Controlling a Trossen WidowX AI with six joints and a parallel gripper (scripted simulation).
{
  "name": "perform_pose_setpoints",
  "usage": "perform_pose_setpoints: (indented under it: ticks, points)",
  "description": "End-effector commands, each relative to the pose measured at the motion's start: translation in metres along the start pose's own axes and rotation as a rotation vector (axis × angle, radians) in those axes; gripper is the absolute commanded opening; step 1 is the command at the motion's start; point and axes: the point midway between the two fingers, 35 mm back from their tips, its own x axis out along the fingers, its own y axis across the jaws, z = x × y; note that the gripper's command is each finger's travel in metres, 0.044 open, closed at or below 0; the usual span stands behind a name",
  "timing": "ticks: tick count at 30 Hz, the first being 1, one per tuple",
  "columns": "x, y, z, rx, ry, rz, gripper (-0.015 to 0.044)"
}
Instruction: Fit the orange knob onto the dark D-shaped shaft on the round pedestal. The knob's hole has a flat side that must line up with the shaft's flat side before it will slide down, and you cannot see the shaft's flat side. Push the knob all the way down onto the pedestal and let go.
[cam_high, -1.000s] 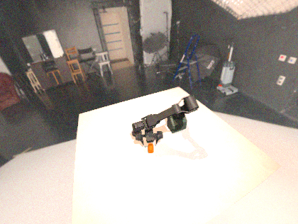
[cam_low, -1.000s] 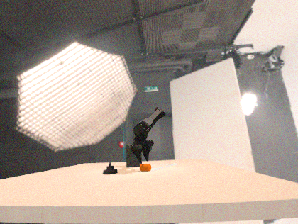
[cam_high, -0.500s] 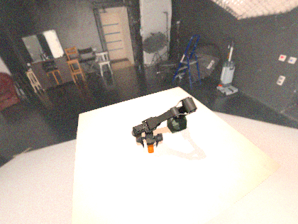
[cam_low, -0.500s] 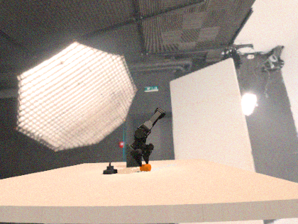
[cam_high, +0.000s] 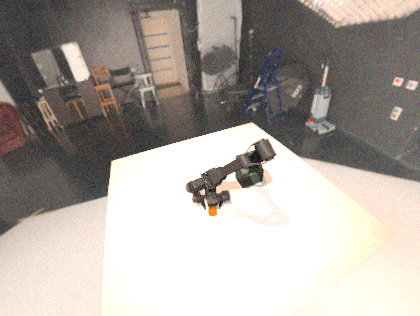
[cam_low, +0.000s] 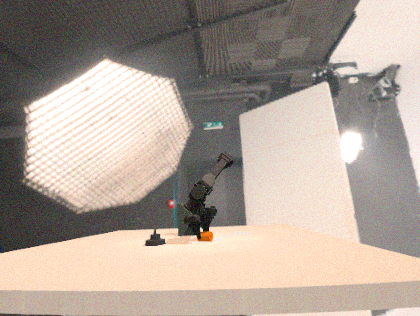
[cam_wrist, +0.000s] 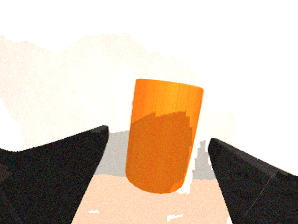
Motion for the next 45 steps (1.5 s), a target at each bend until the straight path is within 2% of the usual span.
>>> perform_pose_setpoints:
  ticks: [1,2,11,20,25,45]
  points:
    - [0.002,0.001,-0.003,0.009,0.006,0.003,0.0256]
    - [0.002,0.001,-0.003,0.009,0.006,0.003,0.024]
    - [0.002,0.001,-0.003,0.009,0.006,0.003,0.024]
    - [0.002,0.001,-0.003,0.009,0.006,0.003,0.0181]
    - [0.002,0.001,-0.002,0.008,0.013,0.003,0.0181]
    - [-0.007,0.0,0.016,0.003,0.289,0.004,0.0181]
